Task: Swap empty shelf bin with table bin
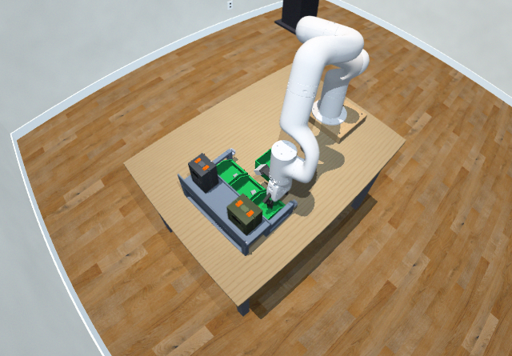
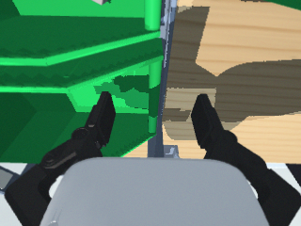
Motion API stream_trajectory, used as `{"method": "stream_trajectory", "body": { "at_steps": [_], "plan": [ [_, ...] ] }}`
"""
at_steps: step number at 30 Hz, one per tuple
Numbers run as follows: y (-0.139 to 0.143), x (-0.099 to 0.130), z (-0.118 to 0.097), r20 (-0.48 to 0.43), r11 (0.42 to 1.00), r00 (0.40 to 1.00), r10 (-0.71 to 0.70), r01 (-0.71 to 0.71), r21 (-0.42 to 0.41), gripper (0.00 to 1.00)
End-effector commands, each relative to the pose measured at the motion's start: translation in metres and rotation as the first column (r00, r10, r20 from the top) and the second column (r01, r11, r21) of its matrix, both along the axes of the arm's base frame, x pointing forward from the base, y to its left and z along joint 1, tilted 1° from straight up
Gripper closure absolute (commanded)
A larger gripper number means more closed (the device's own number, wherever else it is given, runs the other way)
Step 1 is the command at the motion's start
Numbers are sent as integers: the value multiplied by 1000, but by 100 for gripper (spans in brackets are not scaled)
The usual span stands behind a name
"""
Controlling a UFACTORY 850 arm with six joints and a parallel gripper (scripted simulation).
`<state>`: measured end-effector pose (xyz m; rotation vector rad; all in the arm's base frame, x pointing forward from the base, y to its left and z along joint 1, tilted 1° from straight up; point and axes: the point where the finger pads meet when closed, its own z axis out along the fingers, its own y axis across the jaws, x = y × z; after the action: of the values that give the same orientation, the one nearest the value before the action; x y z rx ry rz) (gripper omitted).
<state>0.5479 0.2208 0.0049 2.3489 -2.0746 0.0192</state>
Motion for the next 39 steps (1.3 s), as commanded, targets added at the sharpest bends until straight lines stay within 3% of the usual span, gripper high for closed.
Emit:
{"method": "stream_trajectory", "body": {
  "at_steps": [1,21,22,39],
  "plan": [
    [0,1,-1,2,1000,1000,0,0,1,5],
    [0,1,-1,2,1000,1000,0,0,1,5],
    [0,1,-1,2,1000,1000,0,0,1,100],
    [0,1,-1,2,1000,1000,0,0,1,100]
  ]
}}
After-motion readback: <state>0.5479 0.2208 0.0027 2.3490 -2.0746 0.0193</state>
